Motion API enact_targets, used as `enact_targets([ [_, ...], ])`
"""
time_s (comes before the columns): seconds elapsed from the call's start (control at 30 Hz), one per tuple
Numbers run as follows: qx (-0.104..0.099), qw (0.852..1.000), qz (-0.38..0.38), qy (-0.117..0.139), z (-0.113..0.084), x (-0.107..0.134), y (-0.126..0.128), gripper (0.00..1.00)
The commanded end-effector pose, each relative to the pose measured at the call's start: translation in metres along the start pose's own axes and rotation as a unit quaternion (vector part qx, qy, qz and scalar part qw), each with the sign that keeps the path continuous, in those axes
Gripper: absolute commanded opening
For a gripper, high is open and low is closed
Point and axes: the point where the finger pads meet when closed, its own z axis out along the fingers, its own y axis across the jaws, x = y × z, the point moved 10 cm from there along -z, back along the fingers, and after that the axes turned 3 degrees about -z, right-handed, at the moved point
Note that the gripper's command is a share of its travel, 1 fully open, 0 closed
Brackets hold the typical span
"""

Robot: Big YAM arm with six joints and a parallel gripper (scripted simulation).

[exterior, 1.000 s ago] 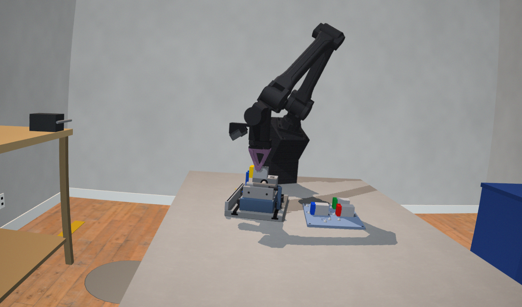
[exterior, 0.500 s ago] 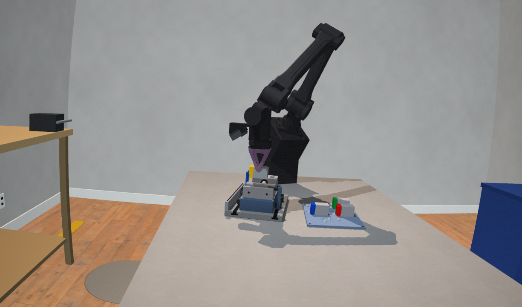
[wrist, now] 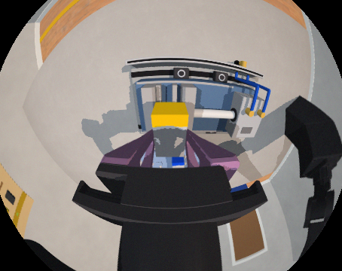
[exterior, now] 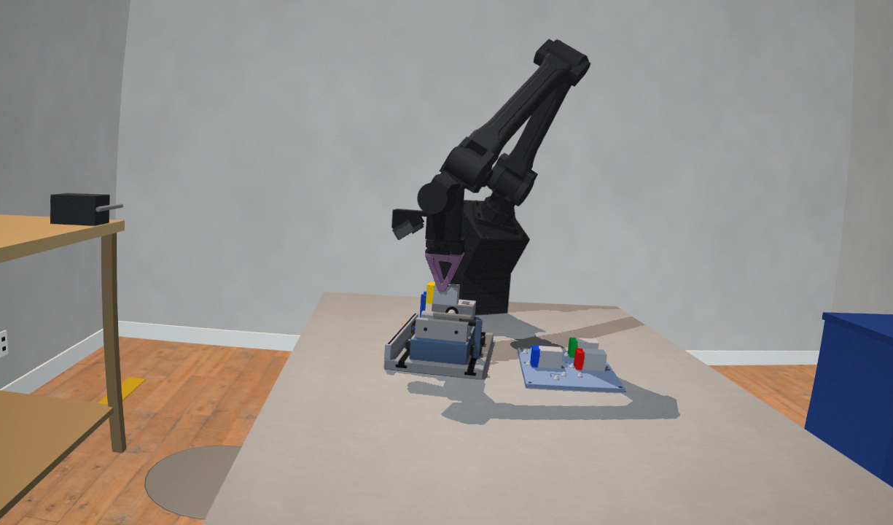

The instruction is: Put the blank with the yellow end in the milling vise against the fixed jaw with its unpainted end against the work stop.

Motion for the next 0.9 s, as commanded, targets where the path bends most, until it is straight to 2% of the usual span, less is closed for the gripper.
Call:
enact_targets([
  [0.0, -0.019, 1.000, -0.013, -0.005, -0.0167, 0.0020, 0.0183, 0.00],
  [0.87, -0.020, 1.000, -0.013, -0.006, -0.0174, 0.0021, 0.0177, 0.00],
])
